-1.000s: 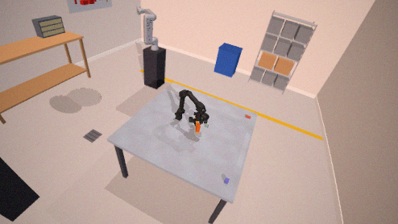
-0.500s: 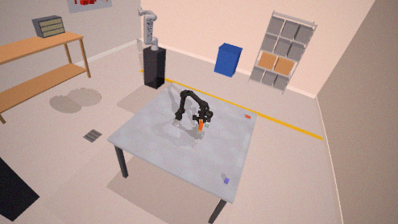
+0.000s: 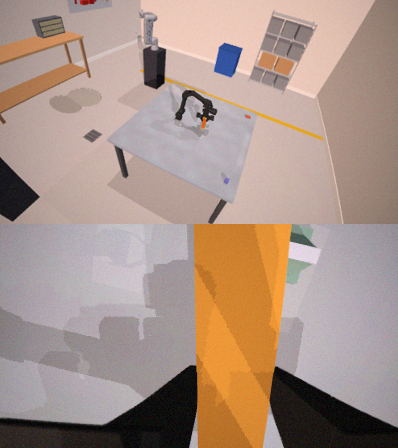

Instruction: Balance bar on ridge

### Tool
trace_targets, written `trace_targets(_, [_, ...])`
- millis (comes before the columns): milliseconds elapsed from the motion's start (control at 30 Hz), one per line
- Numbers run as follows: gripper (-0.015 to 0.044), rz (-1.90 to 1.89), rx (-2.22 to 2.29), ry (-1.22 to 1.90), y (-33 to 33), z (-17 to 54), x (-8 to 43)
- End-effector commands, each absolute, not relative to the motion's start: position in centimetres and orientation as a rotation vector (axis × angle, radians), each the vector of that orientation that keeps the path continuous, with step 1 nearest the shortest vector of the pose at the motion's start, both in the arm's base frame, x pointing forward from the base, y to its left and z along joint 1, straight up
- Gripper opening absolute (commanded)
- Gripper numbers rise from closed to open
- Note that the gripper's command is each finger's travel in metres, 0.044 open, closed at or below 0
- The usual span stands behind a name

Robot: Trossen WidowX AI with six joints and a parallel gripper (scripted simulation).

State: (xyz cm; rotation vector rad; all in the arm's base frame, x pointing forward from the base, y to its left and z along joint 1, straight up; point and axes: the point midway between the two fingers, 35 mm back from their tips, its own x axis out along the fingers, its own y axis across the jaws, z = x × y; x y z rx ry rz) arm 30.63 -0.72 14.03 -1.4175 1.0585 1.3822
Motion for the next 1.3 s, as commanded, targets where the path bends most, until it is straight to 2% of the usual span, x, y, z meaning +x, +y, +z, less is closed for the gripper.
trace_targets(0, [0.0000,1.355,-1.388,1.076,0.7,14.1,31.2])
trace_targets(700, [0.0000,1.243,-1.268,1.152,8.5,14.2,32.9])
trace_targets(1267, [0.0000,1.240,-1.264,1.154,8.9,12.2,33.2])
